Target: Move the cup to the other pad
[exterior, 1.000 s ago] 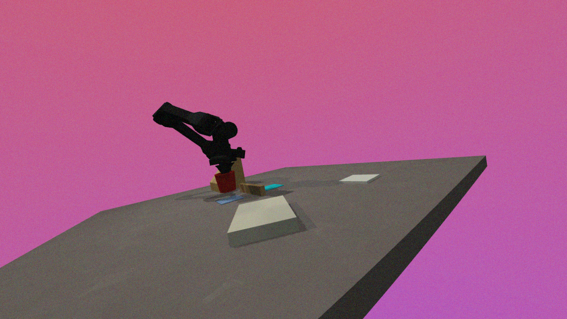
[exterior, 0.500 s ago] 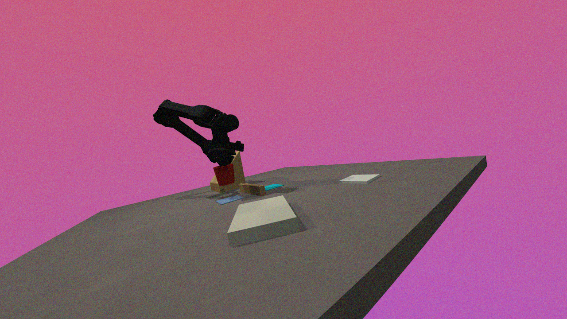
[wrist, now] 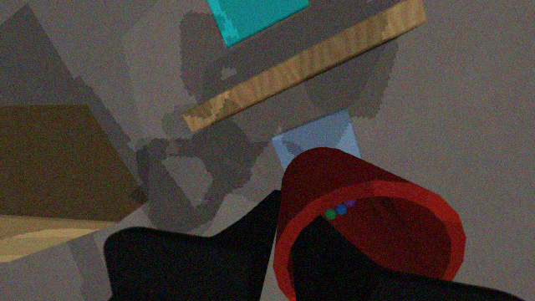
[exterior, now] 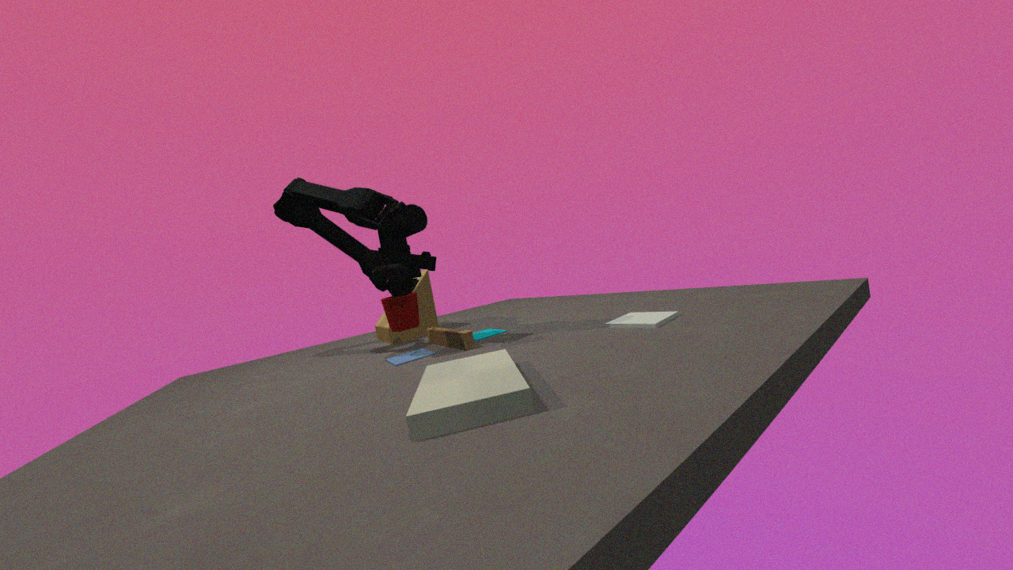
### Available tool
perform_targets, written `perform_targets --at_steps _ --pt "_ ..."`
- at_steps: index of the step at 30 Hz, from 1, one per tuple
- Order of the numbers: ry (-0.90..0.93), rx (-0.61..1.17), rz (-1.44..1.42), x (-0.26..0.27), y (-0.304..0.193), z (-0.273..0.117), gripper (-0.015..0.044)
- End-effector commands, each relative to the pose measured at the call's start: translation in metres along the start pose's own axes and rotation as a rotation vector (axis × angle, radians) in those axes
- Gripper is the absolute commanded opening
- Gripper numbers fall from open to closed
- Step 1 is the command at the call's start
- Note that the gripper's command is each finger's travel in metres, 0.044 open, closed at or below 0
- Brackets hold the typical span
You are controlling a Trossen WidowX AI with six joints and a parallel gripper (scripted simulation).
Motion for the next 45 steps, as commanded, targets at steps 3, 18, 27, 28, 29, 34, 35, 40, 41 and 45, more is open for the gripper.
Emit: perform_targets --at_steps 3,18,27,28,29,34,35,40,41,45 --pt "0.001 -0.002 0.002 0.005 0.006 0.000 0.0000" --pt "0.004 -0.007 0.008 0.029 0.032 -0.002 0.0000" --pt "0.005 -0.008 0.008 0.044 0.046 -0.003 0.0000" --pt "0.005 -0.008 0.009 0.045 0.048 -0.003 0.0000" --pt "0.005 -0.008 0.009 0.047 0.049 -0.003 0.0000" --pt "0.005 -0.009 0.009 0.055 0.057 -0.003 0.0000" --pt "0.005 -0.009 0.009 0.056 0.059 -0.003 0.0000" --pt "0.006 -0.009 0.009 0.064 0.066 -0.004 0.0000" --pt "0.006 -0.009 0.009 0.066 0.068 -0.004 0.0000" --pt "0.006 -0.010 0.009 0.072 0.074 -0.004 0.0000"
Point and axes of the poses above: the point midway between the two fingers, 35 mm back from their tips, its own z axis out along the fingers, its own x axis across the jaws, y = z × x, the point moved 2 cm from there along -z, back along the fingers, and after that the axes turned 15 degrees about z, right-handed, at the moved point
